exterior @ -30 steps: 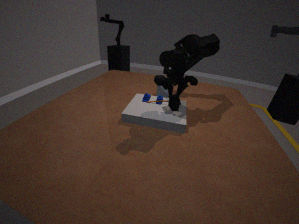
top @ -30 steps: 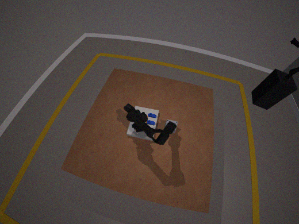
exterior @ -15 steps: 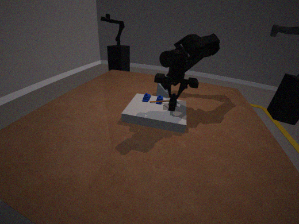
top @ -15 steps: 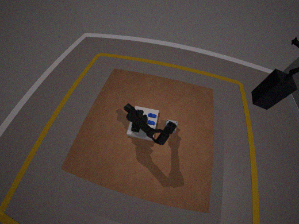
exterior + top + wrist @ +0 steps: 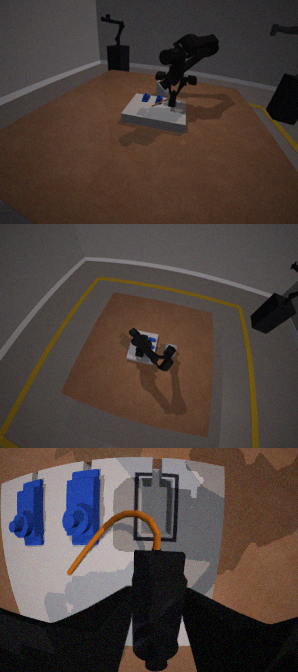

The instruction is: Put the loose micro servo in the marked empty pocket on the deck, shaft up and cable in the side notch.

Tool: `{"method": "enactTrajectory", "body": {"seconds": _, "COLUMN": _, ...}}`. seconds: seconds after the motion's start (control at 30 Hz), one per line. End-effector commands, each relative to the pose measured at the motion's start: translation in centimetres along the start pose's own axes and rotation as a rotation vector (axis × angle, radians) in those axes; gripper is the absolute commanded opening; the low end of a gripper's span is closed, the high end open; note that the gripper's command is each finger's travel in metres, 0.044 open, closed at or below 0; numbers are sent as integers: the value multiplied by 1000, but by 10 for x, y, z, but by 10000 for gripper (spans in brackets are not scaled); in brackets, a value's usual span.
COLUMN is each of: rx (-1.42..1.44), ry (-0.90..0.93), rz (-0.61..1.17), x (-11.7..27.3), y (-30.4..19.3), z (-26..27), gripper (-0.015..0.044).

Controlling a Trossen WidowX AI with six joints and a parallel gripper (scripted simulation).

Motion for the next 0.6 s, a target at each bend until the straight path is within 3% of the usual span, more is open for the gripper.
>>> {"method": "enactTrajectory", "body": {"seconds": 0.0, "rx": 5, "ry": 4, "rz": 1, "x": 1, "y": 19, "z": -3, "gripper": 0}}
{"method": "enactTrajectory", "body": {"seconds": 0.33, "rx": 3, "ry": 4, "rz": -1, "x": 1, "y": 67, "z": -7, "gripper": 0}}
{"method": "enactTrajectory", "body": {"seconds": 0.57, "rx": 3, "ry": 4, "rz": -1, "x": -2, "y": 70, "z": -7, "gripper": 0}}
Point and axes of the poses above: the point midway between the two fingers, 35 mm back from their tips, its own x axis back along the fingers, its own z axis across the jaws, y = z × x, the point moved 8 cm from there along x, back along the fingers, and after that the axes turned 6 degrees about x, right-handed, at the moved point
